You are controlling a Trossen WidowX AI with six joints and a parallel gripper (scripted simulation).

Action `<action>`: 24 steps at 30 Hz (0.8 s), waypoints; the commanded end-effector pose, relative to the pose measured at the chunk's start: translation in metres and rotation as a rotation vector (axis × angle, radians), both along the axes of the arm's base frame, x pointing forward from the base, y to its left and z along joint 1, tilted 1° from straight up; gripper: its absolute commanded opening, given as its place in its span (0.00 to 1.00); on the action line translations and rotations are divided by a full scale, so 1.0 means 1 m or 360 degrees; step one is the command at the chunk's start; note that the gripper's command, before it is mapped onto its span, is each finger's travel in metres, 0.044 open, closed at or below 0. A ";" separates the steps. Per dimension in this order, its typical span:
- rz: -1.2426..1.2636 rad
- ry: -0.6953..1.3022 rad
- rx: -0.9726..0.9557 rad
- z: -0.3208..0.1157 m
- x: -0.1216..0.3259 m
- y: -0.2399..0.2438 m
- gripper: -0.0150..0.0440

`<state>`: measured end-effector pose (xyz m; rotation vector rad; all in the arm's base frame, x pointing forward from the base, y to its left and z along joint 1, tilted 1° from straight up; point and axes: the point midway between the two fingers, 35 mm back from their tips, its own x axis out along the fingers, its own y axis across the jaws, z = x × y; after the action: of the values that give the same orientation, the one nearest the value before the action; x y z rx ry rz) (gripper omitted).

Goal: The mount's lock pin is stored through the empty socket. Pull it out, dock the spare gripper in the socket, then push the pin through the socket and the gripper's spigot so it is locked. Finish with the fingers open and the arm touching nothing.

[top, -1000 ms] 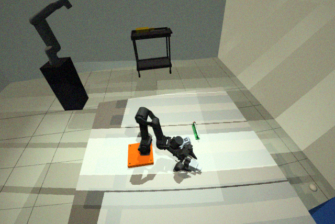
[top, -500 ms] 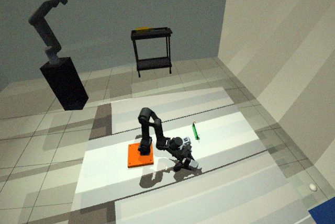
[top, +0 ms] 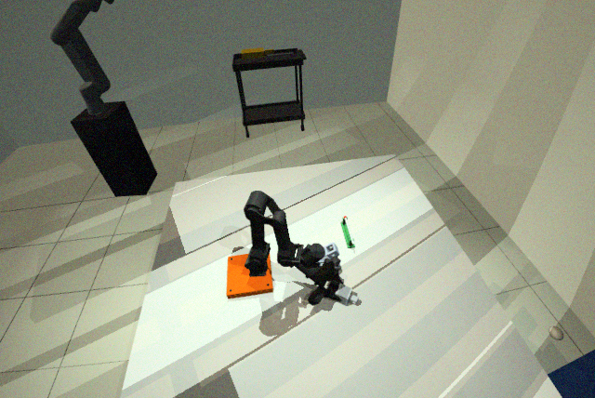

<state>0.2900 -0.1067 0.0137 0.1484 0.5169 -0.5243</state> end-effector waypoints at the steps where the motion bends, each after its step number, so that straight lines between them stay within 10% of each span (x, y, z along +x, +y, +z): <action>1: 0.0002 -0.0012 0.0000 0.007 0.004 -0.001 0.25; 24: 0.0002 -0.0014 -0.0001 0.057 0.015 -0.004 0.25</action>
<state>0.2997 -0.1098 0.0544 0.1441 0.5416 -0.5259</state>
